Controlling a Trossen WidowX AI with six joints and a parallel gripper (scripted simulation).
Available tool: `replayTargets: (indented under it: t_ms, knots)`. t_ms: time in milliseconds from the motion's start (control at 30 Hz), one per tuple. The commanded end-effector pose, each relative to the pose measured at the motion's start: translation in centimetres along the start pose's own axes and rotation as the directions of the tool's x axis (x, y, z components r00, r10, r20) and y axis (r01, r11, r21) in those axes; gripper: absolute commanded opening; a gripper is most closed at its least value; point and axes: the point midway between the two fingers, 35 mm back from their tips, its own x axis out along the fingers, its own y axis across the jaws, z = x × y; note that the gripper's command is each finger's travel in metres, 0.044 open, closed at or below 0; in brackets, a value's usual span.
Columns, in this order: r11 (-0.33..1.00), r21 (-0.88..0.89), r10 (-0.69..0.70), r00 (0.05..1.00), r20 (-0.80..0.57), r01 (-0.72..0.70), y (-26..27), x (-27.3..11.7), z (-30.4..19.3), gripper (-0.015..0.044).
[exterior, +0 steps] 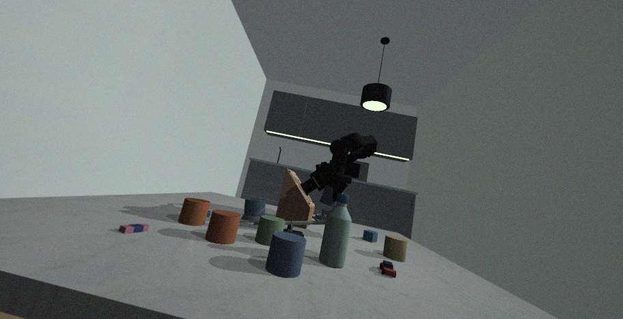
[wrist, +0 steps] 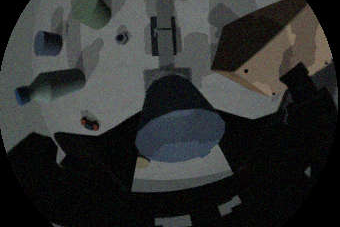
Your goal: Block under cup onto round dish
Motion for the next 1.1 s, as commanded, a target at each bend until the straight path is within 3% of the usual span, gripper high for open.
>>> replayTargets:
  t_ms: [0, 800, 1067]
  knots:
    - [1.0, -0.006, 0.009, 1.0, 0.001, -0.009, 0.2, -0.7, 0.0, 0.0]
    - [1.0, -0.006, 0.013, 1.0, -0.009, -0.013, -0.3, -3.7, -0.5, 0.0]
    - [1.0, 0.001, 0.003, 1.0, -0.01, -0.003, -0.5, -3.1, -0.4, 0.0]
